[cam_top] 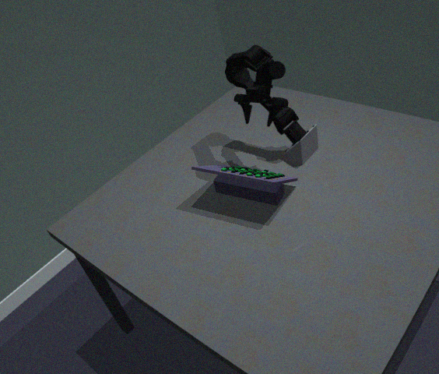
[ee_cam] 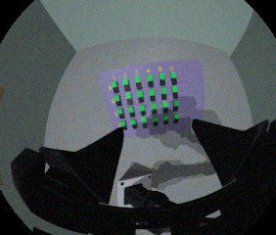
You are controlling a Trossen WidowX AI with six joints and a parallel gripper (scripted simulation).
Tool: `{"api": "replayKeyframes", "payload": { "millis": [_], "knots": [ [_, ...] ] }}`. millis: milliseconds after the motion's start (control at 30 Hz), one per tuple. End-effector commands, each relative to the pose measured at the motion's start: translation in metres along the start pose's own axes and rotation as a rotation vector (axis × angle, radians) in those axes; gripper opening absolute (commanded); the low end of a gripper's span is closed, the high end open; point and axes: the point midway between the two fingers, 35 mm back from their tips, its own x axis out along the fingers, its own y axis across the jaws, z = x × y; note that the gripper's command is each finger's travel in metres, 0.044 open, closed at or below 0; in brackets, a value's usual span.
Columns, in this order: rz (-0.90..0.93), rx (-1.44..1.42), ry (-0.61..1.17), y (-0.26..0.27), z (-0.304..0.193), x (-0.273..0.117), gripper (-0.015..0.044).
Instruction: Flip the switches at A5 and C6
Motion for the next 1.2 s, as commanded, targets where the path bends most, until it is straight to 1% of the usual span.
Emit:
{"api": "replayKeyframes", "payload": {
  "millis": [0,67,200,367,467,667,767,800,967,1167],
  "knots": [
    [0.002,-0.001,0.002,0.0,0.001,0.001,0.0374],
    [0.014,-0.005,0.013,0.001,0.008,0.011,0.0321],
    [0.036,-0.014,0.031,-0.005,0.032,0.043,0.0216],
    [0.017,-0.021,0.028,-0.032,0.059,0.087,0.0085],
    [-0.002,-0.03,0.023,-0.044,0.065,0.1,0.0006],
    [-0.002,-0.03,0.025,-0.044,0.065,0.103,0.0],
    [-0.003,-0.029,0.046,-0.044,0.065,0.132,0.0],
    [-0.003,-0.029,0.048,-0.044,0.065,0.135,0.0],
    [-0.003,-0.029,0.048,-0.044,0.065,0.135,0.0],
    [-0.004,-0.029,0.047,-0.045,0.065,0.145,0.0]
  ]
}}
